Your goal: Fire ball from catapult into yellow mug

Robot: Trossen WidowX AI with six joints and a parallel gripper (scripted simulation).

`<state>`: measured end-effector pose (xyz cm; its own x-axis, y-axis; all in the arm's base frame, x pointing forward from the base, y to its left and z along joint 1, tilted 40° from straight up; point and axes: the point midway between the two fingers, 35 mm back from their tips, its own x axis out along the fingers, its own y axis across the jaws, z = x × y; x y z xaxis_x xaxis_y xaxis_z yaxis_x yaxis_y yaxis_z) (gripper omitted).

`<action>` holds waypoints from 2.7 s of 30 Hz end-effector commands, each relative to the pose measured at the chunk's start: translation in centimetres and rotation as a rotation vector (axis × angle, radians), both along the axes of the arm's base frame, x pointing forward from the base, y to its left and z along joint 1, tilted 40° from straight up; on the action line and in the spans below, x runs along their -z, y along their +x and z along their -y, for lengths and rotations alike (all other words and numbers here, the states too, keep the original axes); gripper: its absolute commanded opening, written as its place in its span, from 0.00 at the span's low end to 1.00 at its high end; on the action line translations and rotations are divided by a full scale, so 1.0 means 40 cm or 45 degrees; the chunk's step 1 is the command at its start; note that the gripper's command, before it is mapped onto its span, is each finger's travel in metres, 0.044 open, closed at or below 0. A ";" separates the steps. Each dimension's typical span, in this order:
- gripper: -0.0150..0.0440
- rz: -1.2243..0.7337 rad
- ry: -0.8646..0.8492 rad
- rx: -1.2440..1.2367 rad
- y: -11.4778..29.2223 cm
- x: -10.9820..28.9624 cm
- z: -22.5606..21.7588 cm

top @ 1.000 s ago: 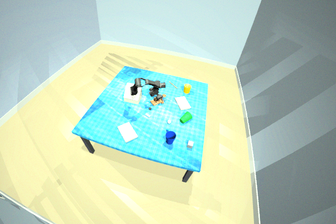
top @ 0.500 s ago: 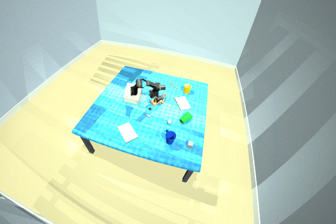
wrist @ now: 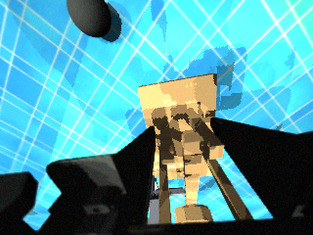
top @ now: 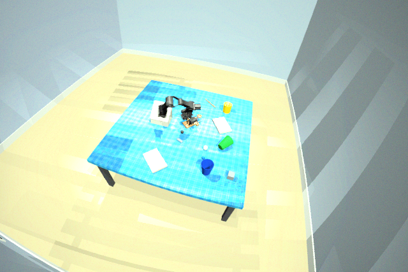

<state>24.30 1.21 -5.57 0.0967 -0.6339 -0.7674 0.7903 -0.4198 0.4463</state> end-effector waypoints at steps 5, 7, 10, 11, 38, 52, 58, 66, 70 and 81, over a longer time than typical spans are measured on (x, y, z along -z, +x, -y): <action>0.48 0.002 0.000 0.001 0.001 -0.001 0.000; 0.45 0.002 0.000 0.001 0.001 -0.001 0.000; 0.35 0.001 0.002 0.001 0.000 -0.021 -0.019; 0.31 0.000 0.004 0.000 -0.003 -0.046 -0.042; 0.25 -0.548 -0.075 -0.674 0.101 0.041 -0.279; 0.25 -0.745 -0.108 -0.918 0.155 0.106 -0.349; 0.25 -0.745 -0.108 -0.918 0.162 0.114 -0.344; 0.25 -0.745 -0.108 -0.918 0.167 0.140 -0.324; 0.25 -0.745 -0.108 -0.918 0.170 0.152 -0.314; 0.25 -0.745 -0.110 -0.917 0.174 0.187 -0.285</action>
<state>31.15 12.63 -12.79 0.0929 -0.6320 -0.7694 0.9583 0.2664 -0.1032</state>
